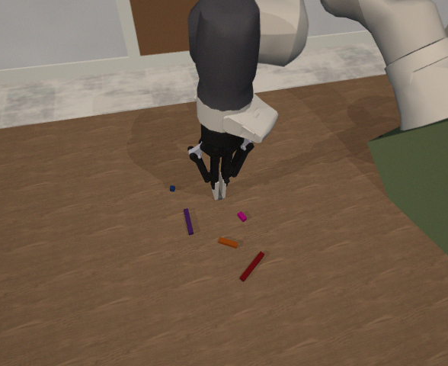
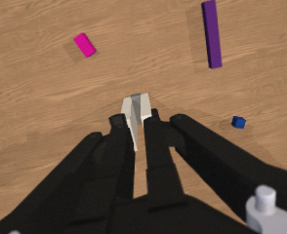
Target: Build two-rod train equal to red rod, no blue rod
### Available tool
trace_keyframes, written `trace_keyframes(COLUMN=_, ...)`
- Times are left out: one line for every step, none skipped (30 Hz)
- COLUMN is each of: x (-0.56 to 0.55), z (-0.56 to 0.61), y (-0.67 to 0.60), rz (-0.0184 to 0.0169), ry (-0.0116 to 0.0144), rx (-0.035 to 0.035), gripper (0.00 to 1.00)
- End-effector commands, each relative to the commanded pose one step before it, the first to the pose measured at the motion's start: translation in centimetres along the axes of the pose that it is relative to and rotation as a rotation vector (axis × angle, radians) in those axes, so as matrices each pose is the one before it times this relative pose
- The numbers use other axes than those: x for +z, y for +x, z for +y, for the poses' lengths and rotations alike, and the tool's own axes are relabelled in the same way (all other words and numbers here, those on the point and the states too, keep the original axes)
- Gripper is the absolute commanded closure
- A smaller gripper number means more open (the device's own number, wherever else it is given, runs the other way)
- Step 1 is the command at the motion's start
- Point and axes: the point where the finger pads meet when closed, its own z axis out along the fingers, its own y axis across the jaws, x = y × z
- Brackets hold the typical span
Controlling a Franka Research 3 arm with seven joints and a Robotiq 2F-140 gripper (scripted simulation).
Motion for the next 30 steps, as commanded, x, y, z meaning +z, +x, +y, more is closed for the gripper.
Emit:
trace_keyframes(x=0.11, z=0.081, y=-0.03, rz=-0.00003, ry=-0.00107, rx=0.00431, gripper=0.97)
trace_keyframes(x=0.0, z=0.0, y=0.0, rz=0.0, ry=0.0, rx=0.0, gripper=0.97)
trace_keyframes(x=-0.006, z=0.0, y=0.0, rz=0.0, ry=0.0, rx=0.0, gripper=0.97)
trace_keyframes(x=-0.038, z=0.0, y=0.0, rz=0.0, ry=0.0, rx=0.0, gripper=0.97)
trace_keyframes(x=-0.095, z=0.0, y=0.0, rz=0.0, ry=0.0, rx=0.0, gripper=0.97)
trace_keyframes(x=-0.169, z=0.0, y=0.0, rz=0.0, ry=0.0, rx=0.0, gripper=0.97)
trace_keyframes(x=-0.253, z=-0.001, y=0.0, rz=0.0, ry=0.0, rx=0.0, gripper=0.97)
trace_keyframes(x=-0.343, z=0.0, y=0.0, rz=0.0, ry=0.0, rx=0.0, gripper=0.97)
trace_keyframes(x=-0.433, z=0.0, y=0.0, rz=0.0, ry=0.0, rx=0.0, gripper=0.97)
trace_keyframes(x=-0.518, z=0.0, y=0.0, rz=0.0, ry=0.0, rx=0.0, gripper=0.97)
trace_keyframes(x=-0.597, z=0.0, y=0.0, rz=0.0, ry=0.0, rx=0.0, gripper=0.97)
trace_keyframes(x=-0.666, z=0.0, y=0.0, rz=0.0, ry=0.0, rx=0.0, gripper=0.97)
trace_keyframes(x=-0.72, z=0.0, y=0.0, rz=0.0, ry=0.0, rx=0.0, gripper=0.97)
trace_keyframes(x=-0.759, z=0.0, y=0.0, rz=0.0, ry=0.0, rx=0.0, gripper=0.97)
trace_keyframes(x=-0.781, z=0.0, y=0.0, rz=0.0, ry=0.0, rx=0.0, gripper=0.97)
trace_keyframes(x=0.0, z=0.0, y=0.0, rz=0.0, ry=0.0, rx=0.0, gripper=0.97)
trace_keyframes(x=0.0, z=0.0, y=0.0, rz=0.0, ry=0.0, rx=0.0, gripper=0.97)
trace_keyframes(x=-0.783, z=0.0, y=0.0, rz=0.0, ry=0.0, rx=0.0, gripper=0.97)
trace_keyframes(x=-0.763, z=0.0, y=0.0, rz=0.0, ry=0.0, rx=0.0, gripper=0.97)
trace_keyframes(x=-0.718, z=0.0, y=0.0, rz=0.0, ry=0.0, rx=0.0, gripper=0.97)
trace_keyframes(x=-0.64, z=0.0, y=0.0, rz=0.0, ry=0.0, rx=0.0, gripper=0.97)
trace_keyframes(x=-0.545, z=0.0, y=0.0, rz=0.0, ry=0.0, rx=0.0, gripper=0.97)
trace_keyframes(x=-0.439, z=0.0, y=0.0, rz=0.0, ry=0.0, rx=0.0, gripper=0.97)
trace_keyframes(x=-0.329, z=0.0, y=0.0, rz=0.0, ry=0.0, rx=0.0, gripper=0.97)
trace_keyframes(x=-0.221, z=0.0, y=0.0, rz=0.0, ry=0.0, rx=0.0, gripper=0.97)
trace_keyframes(x=-0.125, z=-0.001, y=0.0, rz=0.0, ry=0.0, rx=-0.00001, gripper=0.97)
trace_keyframes(x=-0.05, z=0.0, y=0.0, rz=0.0, ry=0.0, rx=0.0, gripper=0.97)
trace_keyframes(x=-0.008, z=0.0, y=0.0, rz=0.0, ry=0.0, rx=0.0, gripper=0.97)
trace_keyframes(x=0.0, z=0.0, y=0.0, rz=0.0, ry=0.0, rx=0.0, gripper=0.97)
trace_keyframes(x=0.0, z=0.0, y=0.0, rz=0.0, ry=0.0, rx=0.0, gripper=0.97)
